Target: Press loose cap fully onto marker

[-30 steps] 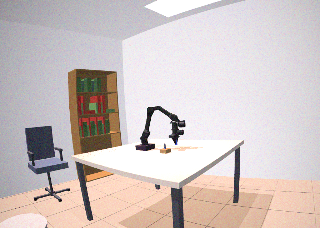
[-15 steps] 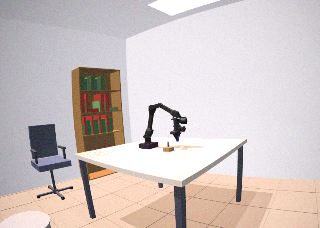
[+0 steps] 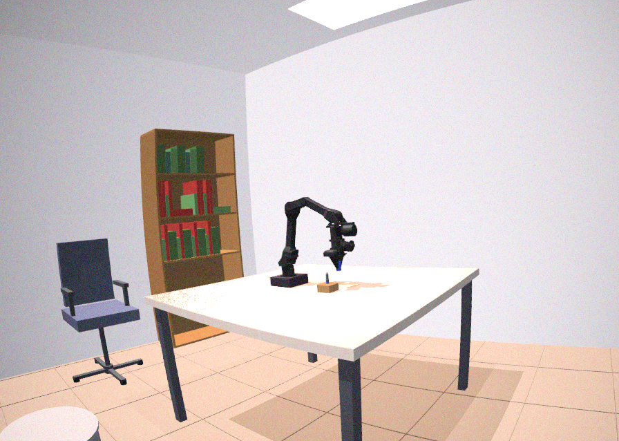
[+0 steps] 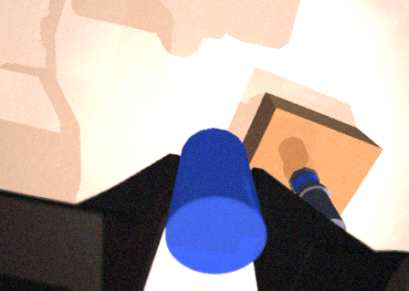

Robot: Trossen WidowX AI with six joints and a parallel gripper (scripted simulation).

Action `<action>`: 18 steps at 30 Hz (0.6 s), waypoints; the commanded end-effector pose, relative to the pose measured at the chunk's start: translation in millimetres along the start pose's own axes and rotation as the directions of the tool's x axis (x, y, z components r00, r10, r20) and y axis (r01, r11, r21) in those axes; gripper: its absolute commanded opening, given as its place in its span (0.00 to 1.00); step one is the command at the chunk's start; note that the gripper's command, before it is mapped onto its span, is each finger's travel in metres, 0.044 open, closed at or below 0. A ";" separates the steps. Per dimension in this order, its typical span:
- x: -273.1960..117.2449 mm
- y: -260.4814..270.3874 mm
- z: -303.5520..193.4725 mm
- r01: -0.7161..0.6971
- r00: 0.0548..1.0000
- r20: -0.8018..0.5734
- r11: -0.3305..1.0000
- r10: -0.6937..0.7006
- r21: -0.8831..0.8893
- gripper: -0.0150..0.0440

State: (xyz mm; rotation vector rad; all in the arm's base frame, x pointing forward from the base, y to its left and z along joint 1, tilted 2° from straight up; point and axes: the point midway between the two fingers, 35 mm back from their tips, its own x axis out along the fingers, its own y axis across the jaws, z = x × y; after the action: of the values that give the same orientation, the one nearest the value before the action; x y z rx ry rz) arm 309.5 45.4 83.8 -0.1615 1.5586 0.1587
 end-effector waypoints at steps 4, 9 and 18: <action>-8.0 -23.3 -9.1 0.006 1.000 -0.005 1.000 -0.006 -0.002 0.25; -13.9 -39.3 -16.4 0.007 1.000 -0.005 1.000 -0.007 -0.002 0.25; -23.5 -64.3 -30.5 0.009 1.000 -0.007 1.000 -0.009 -0.002 0.25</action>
State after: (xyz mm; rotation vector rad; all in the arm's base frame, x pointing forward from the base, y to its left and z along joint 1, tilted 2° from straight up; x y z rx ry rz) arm 296.1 -16.0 104.9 -0.1658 1.5601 0.1525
